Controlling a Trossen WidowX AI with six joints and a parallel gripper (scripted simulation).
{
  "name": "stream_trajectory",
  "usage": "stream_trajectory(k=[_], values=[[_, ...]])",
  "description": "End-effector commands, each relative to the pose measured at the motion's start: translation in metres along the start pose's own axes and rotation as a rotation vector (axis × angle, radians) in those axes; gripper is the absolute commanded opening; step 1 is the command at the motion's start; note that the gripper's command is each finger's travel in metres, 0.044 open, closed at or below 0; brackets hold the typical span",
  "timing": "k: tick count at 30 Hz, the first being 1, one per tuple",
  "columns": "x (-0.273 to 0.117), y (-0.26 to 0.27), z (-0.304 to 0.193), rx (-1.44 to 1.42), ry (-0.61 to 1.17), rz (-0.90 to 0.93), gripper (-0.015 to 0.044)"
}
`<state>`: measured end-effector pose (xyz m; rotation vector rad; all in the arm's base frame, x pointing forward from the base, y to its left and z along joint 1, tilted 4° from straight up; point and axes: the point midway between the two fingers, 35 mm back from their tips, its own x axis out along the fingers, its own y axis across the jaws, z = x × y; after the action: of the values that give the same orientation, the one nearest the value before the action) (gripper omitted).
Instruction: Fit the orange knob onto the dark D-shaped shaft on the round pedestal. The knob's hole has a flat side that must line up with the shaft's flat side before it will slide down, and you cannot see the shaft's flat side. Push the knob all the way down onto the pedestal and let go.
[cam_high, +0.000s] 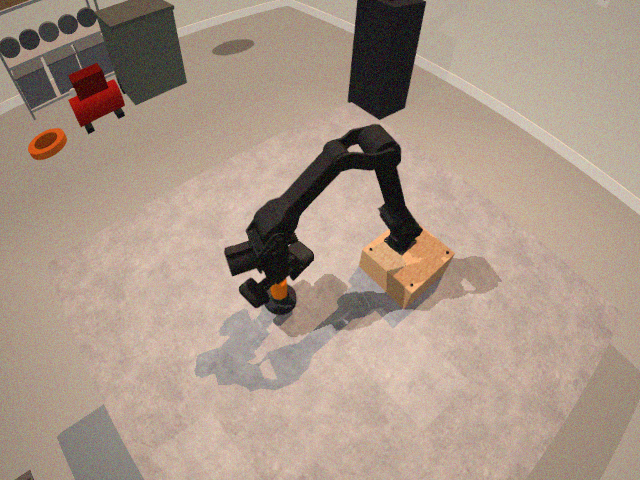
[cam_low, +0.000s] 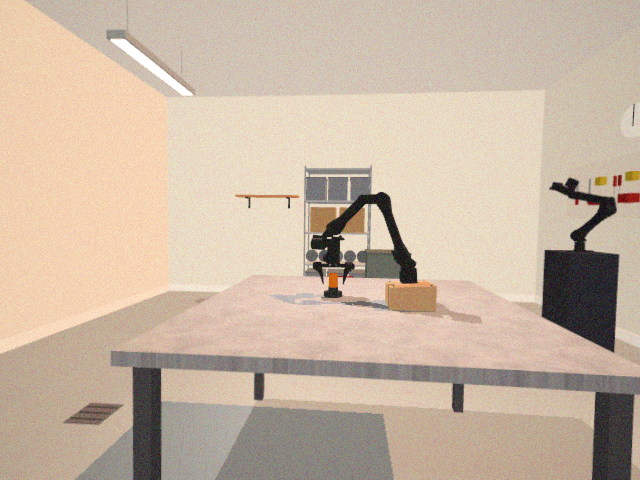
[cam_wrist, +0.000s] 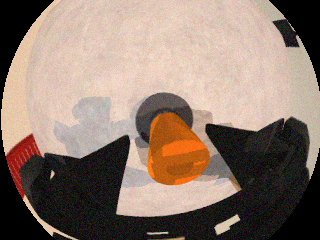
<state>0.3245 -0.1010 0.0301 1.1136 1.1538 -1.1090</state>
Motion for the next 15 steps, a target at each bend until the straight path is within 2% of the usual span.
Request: stream_trajectory(k=[1, 6, 15], values=[[-0.012, 0.002, 0.001, 0.0, 0.0, 0.001, 0.044], [-0.093, 0.001, 0.001, 0.0, 0.0, 0.001, 0.044], [-0.096, 0.005, 0.003, 0.0, 0.0, 0.002, 0.044]])
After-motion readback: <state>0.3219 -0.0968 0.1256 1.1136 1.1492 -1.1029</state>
